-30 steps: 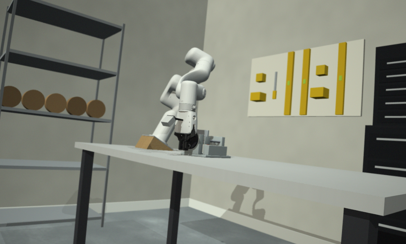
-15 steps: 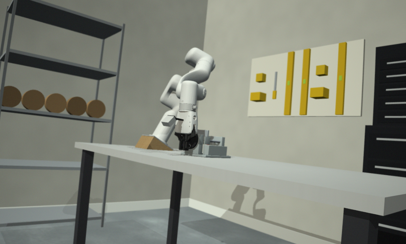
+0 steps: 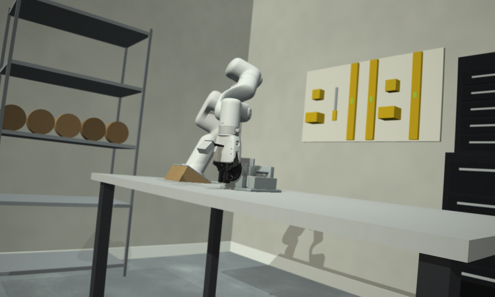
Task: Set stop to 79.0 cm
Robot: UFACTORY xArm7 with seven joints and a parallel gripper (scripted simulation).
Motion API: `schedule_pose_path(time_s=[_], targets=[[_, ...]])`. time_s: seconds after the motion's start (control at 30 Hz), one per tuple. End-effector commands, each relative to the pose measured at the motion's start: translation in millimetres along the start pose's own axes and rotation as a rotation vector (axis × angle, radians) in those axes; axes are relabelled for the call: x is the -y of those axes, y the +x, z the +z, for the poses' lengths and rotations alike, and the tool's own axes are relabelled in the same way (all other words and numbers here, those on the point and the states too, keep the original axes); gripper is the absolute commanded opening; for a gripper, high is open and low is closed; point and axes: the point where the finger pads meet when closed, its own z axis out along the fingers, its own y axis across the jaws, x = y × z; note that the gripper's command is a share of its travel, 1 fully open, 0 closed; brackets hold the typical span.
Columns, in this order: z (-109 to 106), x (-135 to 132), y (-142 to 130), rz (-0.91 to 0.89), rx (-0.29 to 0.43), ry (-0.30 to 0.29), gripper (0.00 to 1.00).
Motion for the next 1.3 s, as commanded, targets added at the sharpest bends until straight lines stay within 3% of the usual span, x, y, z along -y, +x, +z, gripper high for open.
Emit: schedule_pose_path(time_s=[0.0,1.27], targets=[[-1.7,1.0,1.4,0.0,-0.004,0.003,0.06],[-3.9,9.2,1.4,0.0,-0.004,0.003,0.06]])
